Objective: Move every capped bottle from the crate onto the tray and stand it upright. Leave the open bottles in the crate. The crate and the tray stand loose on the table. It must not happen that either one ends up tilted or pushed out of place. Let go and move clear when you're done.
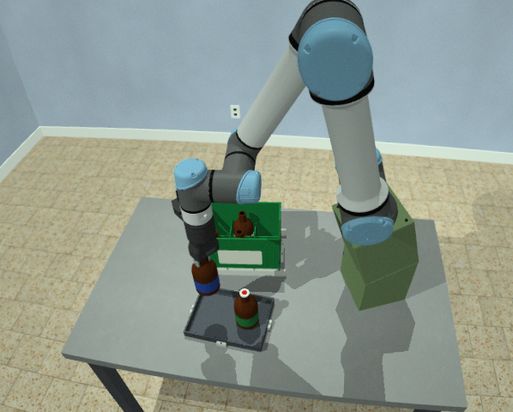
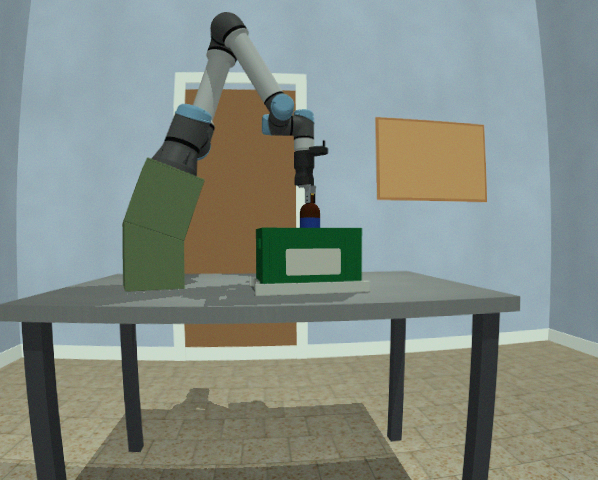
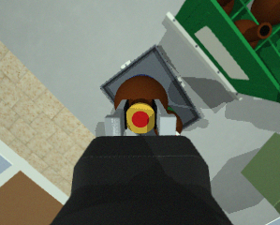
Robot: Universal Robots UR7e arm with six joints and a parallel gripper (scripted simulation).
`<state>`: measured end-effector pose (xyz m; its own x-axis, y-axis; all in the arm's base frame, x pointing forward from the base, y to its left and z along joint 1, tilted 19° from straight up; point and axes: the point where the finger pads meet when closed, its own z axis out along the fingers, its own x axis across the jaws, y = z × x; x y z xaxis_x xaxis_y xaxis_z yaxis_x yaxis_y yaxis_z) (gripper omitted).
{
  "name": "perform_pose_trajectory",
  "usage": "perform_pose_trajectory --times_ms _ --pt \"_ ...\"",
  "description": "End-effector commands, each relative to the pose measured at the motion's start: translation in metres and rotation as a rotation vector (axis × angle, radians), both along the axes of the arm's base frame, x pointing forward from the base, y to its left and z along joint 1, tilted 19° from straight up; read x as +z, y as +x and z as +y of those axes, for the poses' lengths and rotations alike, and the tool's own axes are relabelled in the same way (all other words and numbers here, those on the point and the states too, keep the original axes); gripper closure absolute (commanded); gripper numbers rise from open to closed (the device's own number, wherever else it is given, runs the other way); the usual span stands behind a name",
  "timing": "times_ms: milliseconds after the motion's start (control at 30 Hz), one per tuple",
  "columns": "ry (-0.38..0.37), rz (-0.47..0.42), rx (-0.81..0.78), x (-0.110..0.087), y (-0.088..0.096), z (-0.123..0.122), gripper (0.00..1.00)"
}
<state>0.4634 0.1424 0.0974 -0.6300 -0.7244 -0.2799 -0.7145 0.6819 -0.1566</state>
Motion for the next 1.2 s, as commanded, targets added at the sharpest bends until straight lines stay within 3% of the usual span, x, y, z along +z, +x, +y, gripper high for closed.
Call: perform_pose_trajectory --times_ms 0,233,700,800,1167 --pt "-0.001 0.001 0.001 -0.013 0.003 0.002 1.0" --pt "0.0 0.003 0.0 -0.016 0.004 0.002 1.0" --pt "-0.001 0.0 0.001 -0.042 0.012 0.006 1.0" --pt "0.0 0.003 0.0 -0.038 0.011 0.005 1.0" --pt "-0.001 0.001 0.001 -0.059 0.017 0.007 1.0"
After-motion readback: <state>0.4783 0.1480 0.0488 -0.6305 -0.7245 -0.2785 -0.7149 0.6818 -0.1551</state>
